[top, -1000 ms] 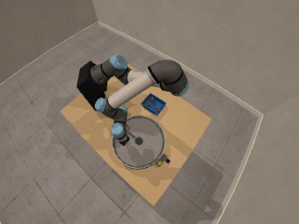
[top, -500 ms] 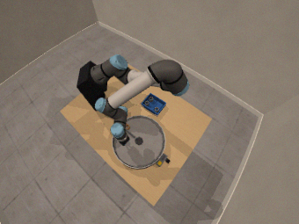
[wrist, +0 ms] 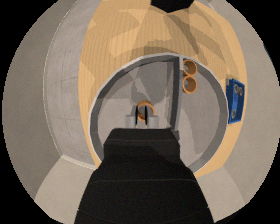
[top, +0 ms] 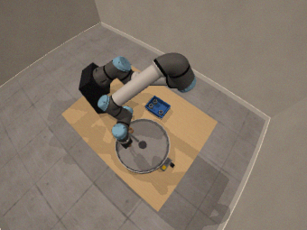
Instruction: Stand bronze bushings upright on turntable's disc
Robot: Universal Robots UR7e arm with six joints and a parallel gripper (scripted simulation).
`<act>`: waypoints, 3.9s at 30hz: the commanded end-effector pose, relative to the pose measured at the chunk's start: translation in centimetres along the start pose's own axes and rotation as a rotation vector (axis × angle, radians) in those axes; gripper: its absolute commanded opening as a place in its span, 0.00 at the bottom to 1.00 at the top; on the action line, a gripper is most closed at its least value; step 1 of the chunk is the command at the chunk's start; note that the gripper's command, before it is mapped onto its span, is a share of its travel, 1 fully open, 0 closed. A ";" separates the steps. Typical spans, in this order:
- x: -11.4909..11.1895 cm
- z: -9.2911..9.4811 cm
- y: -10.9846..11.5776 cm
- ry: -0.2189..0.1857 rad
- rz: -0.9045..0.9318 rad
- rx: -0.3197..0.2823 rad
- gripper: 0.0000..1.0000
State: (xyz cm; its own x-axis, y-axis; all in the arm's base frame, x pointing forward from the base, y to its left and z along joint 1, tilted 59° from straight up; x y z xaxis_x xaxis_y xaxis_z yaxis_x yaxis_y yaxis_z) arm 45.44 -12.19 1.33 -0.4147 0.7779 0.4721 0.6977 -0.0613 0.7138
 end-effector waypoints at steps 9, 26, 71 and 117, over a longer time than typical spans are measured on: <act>-0.1 -1.3 0.0 0.004 -0.001 0.001 0.38; -0.1 -1.3 0.0 0.004 -0.001 0.001 0.38; -0.2 -9.3 0.2 0.004 -0.001 0.001 1.00; -0.2 -10.4 0.2 0.004 -0.001 0.001 1.00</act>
State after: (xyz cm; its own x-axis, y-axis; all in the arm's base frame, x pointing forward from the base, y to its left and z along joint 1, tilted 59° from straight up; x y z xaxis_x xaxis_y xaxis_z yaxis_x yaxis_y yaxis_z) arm 39.56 -18.84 6.73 -0.4183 0.7747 0.4743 0.6983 -0.0596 0.7133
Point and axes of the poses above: the point where the finger pads meet when closed, its own z axis out along the fingers, its own x axis across the jaws, y = z × x, the point moved 8 cm from there along -z, back along the fingers, and after that the axes turned 13 degrees about -z, right-handed, at the moved point
